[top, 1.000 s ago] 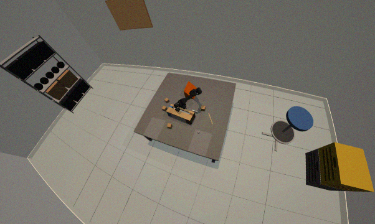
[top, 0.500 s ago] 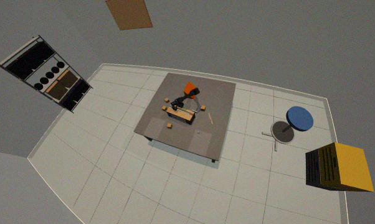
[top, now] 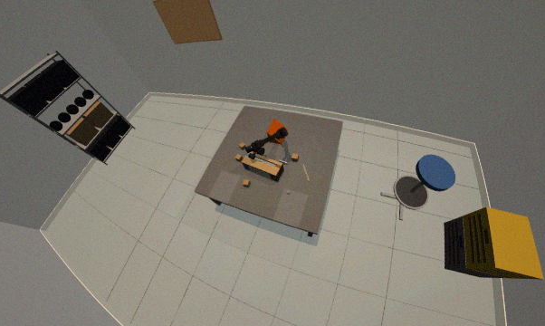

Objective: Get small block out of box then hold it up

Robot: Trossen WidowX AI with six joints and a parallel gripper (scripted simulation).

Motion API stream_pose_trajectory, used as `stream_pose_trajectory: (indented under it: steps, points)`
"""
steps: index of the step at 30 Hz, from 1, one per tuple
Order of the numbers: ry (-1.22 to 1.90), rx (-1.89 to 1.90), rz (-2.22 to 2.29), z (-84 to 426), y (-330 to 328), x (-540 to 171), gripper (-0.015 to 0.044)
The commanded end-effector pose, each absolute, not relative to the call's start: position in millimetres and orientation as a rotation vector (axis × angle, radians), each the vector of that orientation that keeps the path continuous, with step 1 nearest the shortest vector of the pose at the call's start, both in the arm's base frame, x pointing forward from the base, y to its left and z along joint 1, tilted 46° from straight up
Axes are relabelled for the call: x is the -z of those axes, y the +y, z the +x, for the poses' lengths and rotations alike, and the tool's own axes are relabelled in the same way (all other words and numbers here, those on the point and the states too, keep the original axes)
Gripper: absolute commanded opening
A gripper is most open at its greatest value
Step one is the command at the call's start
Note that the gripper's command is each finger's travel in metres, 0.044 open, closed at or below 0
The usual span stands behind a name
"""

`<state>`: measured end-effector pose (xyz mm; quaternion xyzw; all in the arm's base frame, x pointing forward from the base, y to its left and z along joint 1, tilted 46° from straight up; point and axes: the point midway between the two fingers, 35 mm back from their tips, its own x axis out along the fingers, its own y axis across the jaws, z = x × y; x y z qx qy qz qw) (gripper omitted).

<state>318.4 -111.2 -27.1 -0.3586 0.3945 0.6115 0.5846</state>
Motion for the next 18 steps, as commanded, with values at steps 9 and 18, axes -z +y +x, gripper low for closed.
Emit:
stream_pose_trajectory:
  steps: [9,18]
  points:
    - [0.936,-1.39,-0.832,319.6,-146.4,-2.9,0.0374]
    - [1.287,-0.844,-0.196,314.6,-165.0,0.7,0.0285]
